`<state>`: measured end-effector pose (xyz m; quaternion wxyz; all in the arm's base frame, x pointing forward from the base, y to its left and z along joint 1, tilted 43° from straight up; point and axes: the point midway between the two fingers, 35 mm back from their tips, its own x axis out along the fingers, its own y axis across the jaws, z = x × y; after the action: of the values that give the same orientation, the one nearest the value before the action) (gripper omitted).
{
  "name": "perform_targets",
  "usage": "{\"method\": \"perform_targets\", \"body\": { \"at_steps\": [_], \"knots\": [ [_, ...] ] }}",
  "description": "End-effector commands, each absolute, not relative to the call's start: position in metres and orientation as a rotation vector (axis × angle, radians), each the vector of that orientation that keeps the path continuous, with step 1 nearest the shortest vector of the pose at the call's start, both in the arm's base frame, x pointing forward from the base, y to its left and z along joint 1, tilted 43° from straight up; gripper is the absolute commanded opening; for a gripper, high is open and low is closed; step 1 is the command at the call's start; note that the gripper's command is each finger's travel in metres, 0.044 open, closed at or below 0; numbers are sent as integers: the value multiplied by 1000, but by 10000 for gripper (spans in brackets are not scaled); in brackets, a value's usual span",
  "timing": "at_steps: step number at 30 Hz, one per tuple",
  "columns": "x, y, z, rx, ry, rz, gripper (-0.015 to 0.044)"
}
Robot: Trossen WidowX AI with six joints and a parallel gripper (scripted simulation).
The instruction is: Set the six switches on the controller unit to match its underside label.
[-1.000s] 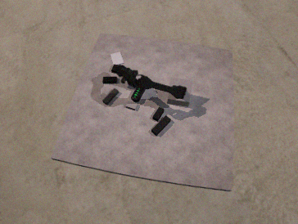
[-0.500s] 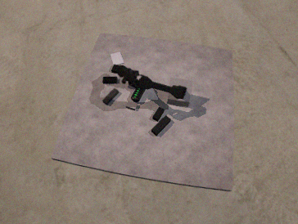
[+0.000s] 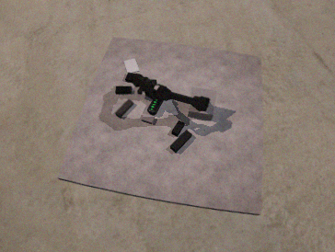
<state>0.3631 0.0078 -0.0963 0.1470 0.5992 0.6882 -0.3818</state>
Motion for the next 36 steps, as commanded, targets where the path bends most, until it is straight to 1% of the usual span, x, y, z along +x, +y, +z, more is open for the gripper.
{"method": "perform_targets", "body": {
  "at_steps": [1, 36],
  "knots": [
    [361, 9, -93, 1732, 1979, -1098, 0],
    [321, 18, -87, 1732, 1981, -1100, 0]
  ]
}}
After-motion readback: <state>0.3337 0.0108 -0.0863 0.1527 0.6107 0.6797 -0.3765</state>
